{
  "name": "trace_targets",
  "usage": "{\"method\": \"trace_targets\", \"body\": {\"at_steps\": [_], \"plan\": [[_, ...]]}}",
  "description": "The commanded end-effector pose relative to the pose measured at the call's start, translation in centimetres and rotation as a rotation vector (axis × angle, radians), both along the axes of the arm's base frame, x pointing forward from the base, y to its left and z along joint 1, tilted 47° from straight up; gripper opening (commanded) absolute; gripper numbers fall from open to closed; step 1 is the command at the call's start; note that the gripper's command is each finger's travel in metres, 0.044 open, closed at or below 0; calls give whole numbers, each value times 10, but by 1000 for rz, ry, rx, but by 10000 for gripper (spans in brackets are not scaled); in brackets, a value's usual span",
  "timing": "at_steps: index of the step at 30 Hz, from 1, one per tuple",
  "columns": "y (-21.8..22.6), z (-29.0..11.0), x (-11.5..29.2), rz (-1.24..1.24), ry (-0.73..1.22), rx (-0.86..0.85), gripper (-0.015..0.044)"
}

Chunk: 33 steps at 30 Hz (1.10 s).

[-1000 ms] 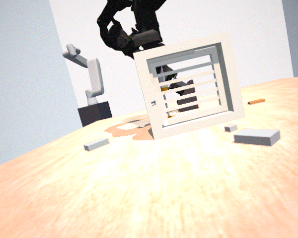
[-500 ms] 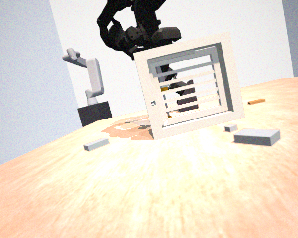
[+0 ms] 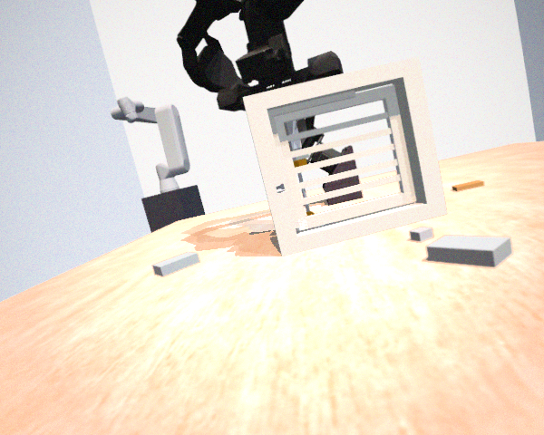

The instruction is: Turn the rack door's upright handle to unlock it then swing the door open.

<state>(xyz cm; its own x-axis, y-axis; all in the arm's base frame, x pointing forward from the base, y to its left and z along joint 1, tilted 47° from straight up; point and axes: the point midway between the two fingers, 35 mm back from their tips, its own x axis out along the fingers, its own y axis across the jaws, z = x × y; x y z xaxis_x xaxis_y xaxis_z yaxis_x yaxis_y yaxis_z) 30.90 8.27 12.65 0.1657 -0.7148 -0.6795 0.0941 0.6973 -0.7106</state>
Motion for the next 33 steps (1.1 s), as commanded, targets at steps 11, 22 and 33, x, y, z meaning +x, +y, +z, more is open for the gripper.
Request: {"method": "trace_targets", "body": {"at_steps": [11, 22, 33], "plan": [[0, 0, 0, 468, 494, -112, 285], [0, -1, 0, 839, 883, -202, 285], [0, -1, 0, 1210, 1272, -292, 285]]}}
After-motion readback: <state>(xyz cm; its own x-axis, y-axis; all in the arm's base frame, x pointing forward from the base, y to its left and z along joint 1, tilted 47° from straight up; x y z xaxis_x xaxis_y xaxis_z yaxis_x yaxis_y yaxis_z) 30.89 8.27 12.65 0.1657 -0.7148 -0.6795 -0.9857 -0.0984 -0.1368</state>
